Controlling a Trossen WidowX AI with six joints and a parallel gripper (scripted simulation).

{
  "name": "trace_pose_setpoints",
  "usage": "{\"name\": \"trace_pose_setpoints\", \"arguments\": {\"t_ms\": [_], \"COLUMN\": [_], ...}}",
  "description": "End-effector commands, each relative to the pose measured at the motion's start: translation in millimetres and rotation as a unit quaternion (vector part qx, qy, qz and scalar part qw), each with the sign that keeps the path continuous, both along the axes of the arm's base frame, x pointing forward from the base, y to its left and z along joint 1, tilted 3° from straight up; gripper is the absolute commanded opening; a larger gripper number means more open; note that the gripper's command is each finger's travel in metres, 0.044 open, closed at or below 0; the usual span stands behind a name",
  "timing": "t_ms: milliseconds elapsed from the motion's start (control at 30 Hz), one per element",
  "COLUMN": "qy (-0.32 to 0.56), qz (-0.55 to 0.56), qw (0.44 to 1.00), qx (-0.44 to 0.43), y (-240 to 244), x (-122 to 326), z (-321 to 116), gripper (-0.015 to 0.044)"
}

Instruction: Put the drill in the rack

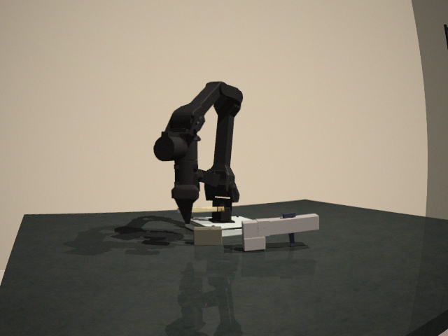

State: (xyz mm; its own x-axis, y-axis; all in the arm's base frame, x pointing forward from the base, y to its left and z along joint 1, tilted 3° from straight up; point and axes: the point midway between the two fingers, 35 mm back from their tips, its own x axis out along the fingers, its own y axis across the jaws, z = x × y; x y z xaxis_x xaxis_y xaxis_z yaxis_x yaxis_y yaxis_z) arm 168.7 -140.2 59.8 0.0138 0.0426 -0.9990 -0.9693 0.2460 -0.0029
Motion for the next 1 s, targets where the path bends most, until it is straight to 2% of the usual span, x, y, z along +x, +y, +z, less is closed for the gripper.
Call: {"name": "trace_pose_setpoints", "arguments": {"t_ms": [0,967], "qy": [0.001,0.0], "qz": [0.002,0.002], "qw": [1.0,1.0], "qx": [-0.002,-0.002], "y": [0.3,0.9], "x": [-1.2,0.6], "z": [-7.3,-36.3], "gripper": [0.0,0.0]}}
